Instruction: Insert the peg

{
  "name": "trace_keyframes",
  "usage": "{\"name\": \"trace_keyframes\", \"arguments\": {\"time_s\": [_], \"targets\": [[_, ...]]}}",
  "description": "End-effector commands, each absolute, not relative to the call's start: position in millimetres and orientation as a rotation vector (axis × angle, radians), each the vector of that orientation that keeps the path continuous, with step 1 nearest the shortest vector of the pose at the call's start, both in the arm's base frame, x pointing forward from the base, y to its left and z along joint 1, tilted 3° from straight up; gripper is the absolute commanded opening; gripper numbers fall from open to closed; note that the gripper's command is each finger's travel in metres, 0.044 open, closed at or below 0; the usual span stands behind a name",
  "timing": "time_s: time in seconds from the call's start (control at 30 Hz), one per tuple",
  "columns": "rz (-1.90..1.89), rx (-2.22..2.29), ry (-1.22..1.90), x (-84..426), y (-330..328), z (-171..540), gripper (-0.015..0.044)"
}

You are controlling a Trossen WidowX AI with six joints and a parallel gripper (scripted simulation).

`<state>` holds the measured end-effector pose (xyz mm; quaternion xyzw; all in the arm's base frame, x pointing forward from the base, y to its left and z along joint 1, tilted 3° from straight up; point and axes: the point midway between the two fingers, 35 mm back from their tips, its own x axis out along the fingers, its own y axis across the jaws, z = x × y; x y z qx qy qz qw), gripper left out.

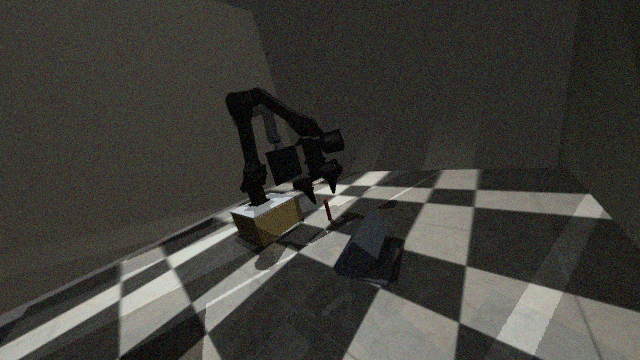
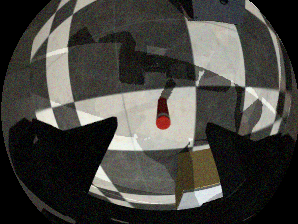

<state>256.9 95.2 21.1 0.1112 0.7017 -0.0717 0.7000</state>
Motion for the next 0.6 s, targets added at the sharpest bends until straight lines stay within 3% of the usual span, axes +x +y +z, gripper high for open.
{"name": "trace_keyframes", "arguments": {"time_s": [0.0,0.57], "targets": [[-0.166,0.25,1.561,257.4,95.4,14.5,0.044],[-0.166,0.25,1.561,257.5,97.1,-13.1,0.044]]}}
